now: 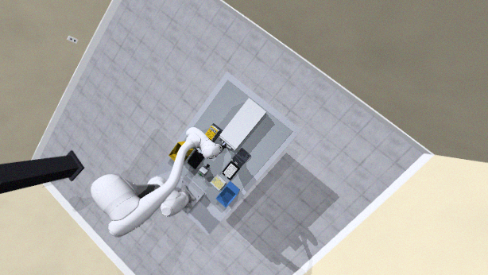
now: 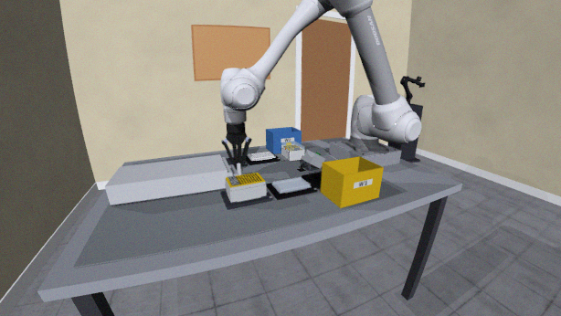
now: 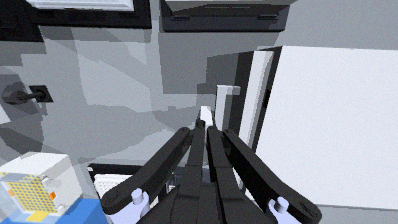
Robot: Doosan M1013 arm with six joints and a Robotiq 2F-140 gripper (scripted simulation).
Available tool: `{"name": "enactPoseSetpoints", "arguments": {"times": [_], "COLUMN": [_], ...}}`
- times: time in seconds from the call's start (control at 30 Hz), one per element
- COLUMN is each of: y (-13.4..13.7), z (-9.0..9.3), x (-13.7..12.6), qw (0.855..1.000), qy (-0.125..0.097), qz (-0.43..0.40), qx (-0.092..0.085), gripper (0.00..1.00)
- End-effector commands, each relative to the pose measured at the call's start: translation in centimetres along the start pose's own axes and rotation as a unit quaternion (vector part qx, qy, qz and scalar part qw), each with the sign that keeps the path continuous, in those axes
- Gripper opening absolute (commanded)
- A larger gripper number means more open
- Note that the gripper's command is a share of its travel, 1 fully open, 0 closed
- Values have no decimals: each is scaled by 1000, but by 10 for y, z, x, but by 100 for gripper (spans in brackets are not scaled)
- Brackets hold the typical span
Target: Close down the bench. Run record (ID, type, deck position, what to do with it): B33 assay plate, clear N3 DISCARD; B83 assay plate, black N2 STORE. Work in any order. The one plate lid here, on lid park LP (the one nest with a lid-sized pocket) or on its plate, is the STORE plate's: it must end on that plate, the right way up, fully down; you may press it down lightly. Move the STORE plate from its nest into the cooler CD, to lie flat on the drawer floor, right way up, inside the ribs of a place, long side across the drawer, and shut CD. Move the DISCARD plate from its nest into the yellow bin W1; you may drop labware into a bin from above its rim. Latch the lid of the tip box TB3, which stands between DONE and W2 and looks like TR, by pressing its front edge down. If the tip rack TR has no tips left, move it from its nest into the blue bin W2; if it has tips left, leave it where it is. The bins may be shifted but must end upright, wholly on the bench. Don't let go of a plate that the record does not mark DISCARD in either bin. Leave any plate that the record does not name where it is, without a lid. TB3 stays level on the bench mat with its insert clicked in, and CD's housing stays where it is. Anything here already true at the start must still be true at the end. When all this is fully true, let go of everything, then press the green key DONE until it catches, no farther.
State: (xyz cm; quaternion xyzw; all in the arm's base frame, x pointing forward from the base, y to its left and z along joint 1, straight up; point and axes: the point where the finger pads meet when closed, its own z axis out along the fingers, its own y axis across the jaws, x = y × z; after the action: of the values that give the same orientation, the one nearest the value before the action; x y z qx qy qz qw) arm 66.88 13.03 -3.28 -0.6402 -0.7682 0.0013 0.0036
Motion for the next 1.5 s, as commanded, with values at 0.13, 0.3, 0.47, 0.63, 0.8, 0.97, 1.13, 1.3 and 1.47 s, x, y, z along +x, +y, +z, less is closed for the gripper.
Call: {"name": "enactPoseSetpoints", "arguments": {"times": [0.13,0.3,0.47,0.63,0.8,0.97,1.13,1.3,1.47], "y": [1,1,1,1,-4,-8,-15,-21,-25], "z": [0,0,0,0,0,0,0,0,0], "x": [0,0,0,0,0,0,0,0,0], "qw": [1000,1000,1000,1000,1000,1000,1000,1000,1000], "qy": [0,0,0,0,0,0,0,0,0], "qz": [0,0,0,0,0,0,0,0,0], "qx": [-1,-1,-1,-1,-1,-1,-1,-1,-1], "gripper": [0,0,0,0,0,0,0,0,0]}}
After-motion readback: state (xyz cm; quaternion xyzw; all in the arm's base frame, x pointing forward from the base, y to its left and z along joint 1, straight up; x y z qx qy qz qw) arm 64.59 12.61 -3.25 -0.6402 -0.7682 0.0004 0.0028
